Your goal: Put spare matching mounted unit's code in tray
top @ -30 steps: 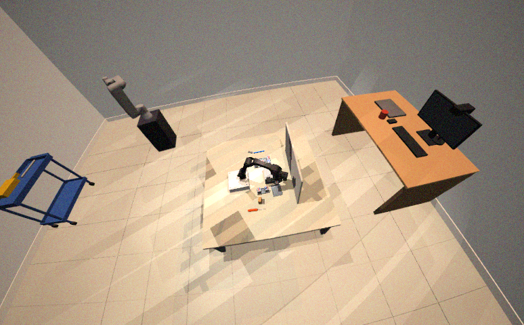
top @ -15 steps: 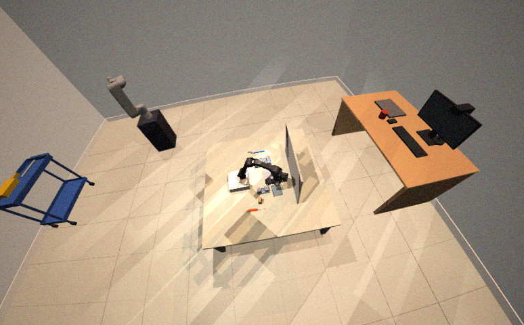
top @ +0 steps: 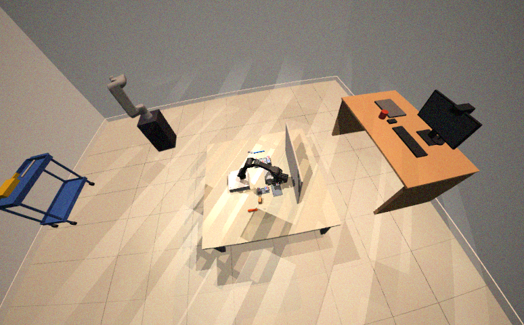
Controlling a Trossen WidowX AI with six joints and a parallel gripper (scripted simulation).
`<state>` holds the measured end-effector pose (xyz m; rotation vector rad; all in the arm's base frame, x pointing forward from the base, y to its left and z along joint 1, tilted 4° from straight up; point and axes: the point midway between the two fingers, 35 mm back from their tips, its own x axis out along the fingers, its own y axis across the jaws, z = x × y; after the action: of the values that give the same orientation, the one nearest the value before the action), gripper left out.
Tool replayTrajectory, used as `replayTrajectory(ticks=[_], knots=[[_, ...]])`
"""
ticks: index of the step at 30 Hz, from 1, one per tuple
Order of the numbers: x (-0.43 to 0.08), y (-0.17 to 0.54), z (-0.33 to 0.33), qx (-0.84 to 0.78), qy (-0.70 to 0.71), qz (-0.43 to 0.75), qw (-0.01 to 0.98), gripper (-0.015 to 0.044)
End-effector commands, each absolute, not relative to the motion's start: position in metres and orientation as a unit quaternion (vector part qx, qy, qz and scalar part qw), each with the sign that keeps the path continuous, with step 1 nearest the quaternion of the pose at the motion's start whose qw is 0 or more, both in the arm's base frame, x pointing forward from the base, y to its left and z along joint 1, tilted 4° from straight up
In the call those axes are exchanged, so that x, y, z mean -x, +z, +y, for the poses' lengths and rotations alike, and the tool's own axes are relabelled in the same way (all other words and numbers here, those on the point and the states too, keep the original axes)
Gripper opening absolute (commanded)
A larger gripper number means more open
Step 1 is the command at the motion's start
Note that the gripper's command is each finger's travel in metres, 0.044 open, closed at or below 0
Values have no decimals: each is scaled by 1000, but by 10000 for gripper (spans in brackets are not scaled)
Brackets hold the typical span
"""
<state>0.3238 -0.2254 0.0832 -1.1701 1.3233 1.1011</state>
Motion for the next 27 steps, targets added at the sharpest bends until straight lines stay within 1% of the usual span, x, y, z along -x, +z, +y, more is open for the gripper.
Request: replayTrajectory(ticks=[1,27], knots=[[-323,77,-226,485,459,549,503,0],[-323,51,-228,485,459,549,503,0]])
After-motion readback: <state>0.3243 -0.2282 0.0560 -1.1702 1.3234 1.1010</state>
